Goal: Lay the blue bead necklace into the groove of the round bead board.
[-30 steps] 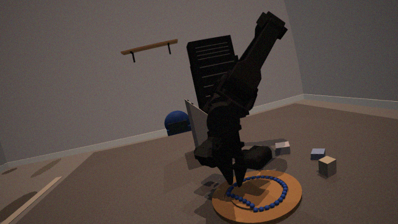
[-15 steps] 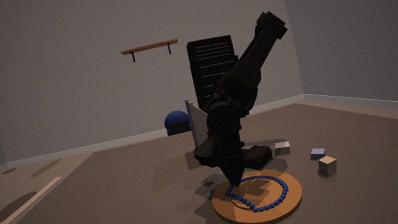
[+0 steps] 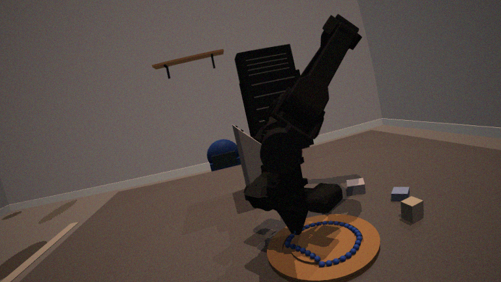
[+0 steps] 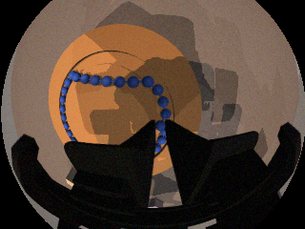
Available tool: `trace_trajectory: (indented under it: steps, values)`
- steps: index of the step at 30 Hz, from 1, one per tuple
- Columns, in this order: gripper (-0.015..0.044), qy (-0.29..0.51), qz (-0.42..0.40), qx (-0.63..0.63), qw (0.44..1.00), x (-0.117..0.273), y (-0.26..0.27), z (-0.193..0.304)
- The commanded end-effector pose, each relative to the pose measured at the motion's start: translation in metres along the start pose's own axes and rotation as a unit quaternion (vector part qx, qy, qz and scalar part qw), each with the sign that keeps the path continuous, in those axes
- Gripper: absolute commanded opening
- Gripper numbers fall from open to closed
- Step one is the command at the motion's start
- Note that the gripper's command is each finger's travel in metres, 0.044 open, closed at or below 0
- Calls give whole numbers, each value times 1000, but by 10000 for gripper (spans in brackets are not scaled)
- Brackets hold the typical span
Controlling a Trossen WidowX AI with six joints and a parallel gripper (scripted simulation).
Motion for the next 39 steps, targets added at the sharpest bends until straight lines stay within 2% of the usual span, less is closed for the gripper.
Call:
trace_trajectory:
  steps: [1, 26, 39]
  values:
    - [0, 0, 0, 0, 1000, 0, 0, 0]
    - [0, 1, -1, -2, 1000, -2, -8, -1]
    - [341, 1, -2, -1, 1000, 2, -7, -1]
Point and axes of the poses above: the point midway between the two fingers, 35 mm back from their tips, its own x axis back along the fingers, its own y axis across the jaws, z = x × y, the point moved 2 cm from there along x, back along the fingers, and after that the axes turned 7 degrees about x, right-handed, at the moved point
